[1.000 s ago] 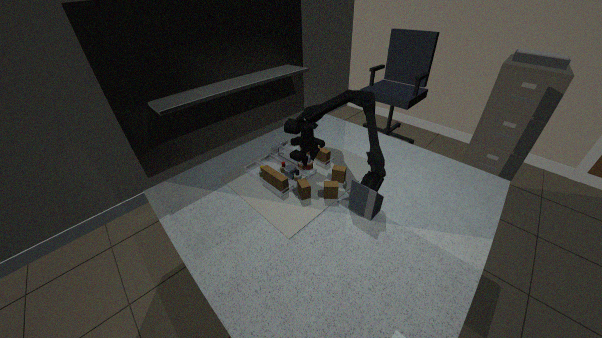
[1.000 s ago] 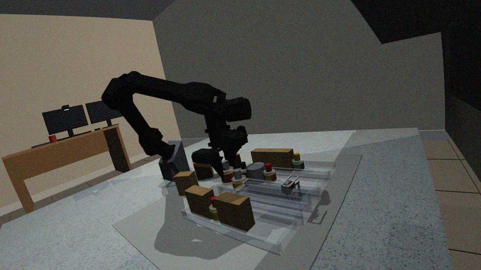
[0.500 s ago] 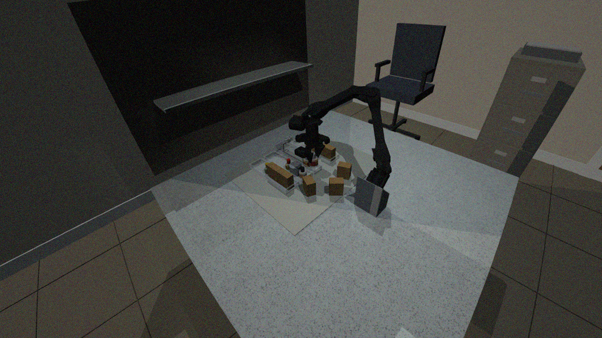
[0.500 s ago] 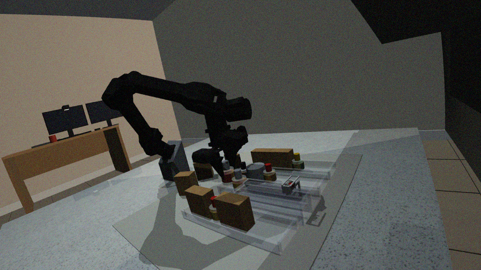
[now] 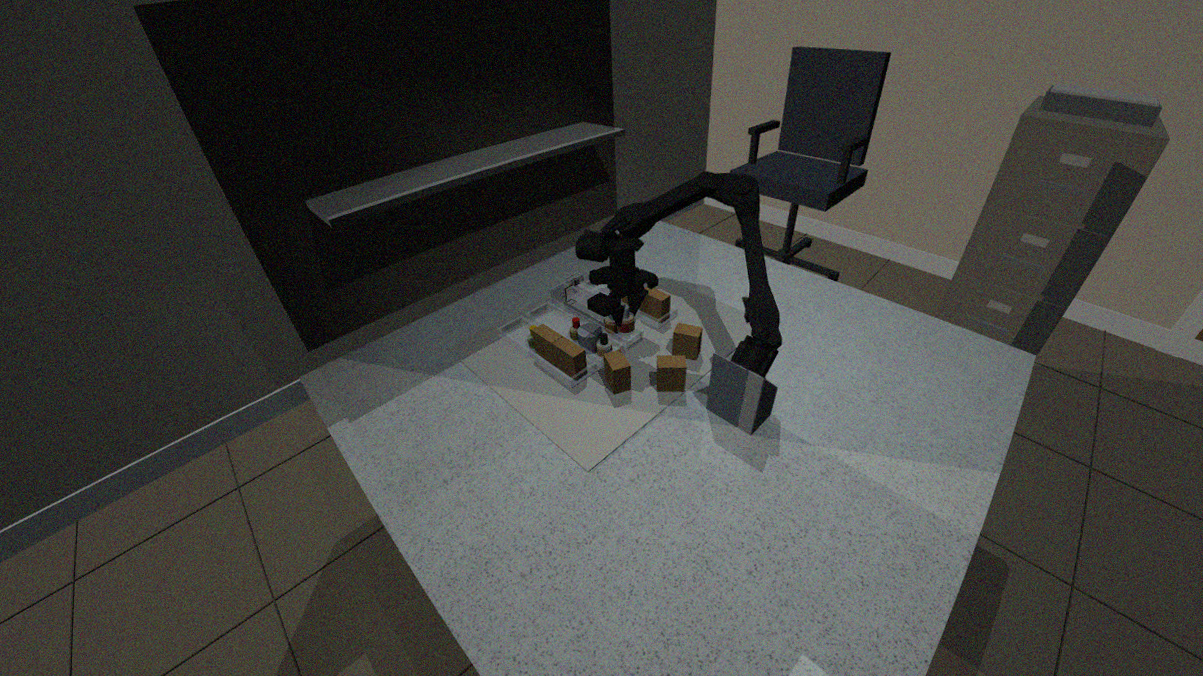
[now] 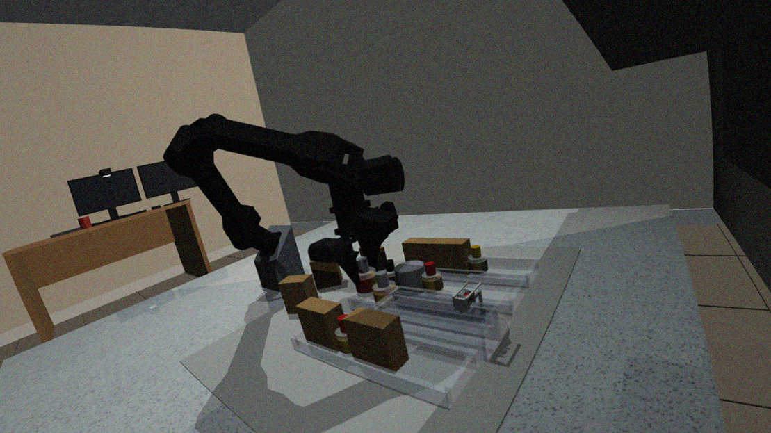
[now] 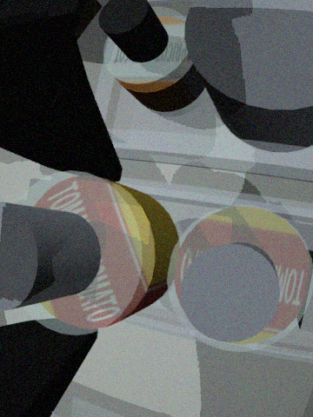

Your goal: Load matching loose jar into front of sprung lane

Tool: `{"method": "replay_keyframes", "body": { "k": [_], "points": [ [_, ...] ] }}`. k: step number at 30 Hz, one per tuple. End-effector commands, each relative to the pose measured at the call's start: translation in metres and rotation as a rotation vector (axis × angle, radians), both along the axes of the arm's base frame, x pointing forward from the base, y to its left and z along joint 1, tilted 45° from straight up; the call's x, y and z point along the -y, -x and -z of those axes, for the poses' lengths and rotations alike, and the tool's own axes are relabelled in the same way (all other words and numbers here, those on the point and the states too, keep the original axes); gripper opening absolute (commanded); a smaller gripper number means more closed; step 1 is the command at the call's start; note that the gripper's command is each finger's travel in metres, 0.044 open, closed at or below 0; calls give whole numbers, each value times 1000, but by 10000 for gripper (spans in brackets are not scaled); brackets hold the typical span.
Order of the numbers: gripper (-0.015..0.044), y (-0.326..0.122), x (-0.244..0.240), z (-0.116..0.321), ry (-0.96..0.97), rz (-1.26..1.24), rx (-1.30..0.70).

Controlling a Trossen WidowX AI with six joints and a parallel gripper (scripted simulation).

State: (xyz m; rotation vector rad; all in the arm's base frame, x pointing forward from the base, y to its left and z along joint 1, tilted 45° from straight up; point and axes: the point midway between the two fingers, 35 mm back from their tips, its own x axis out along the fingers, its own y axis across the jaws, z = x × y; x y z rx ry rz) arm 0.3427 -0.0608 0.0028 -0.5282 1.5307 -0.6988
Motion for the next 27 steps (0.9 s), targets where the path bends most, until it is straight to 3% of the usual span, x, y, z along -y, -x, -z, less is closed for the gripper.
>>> {"method": "replay_keyframes", "body": {
  "k": [1, 27],
  "points": [
    [0, -7, -1, -1, 1, -10, 20],
    [0, -6, 6, 6, 1, -11, 20]
  ]
}}
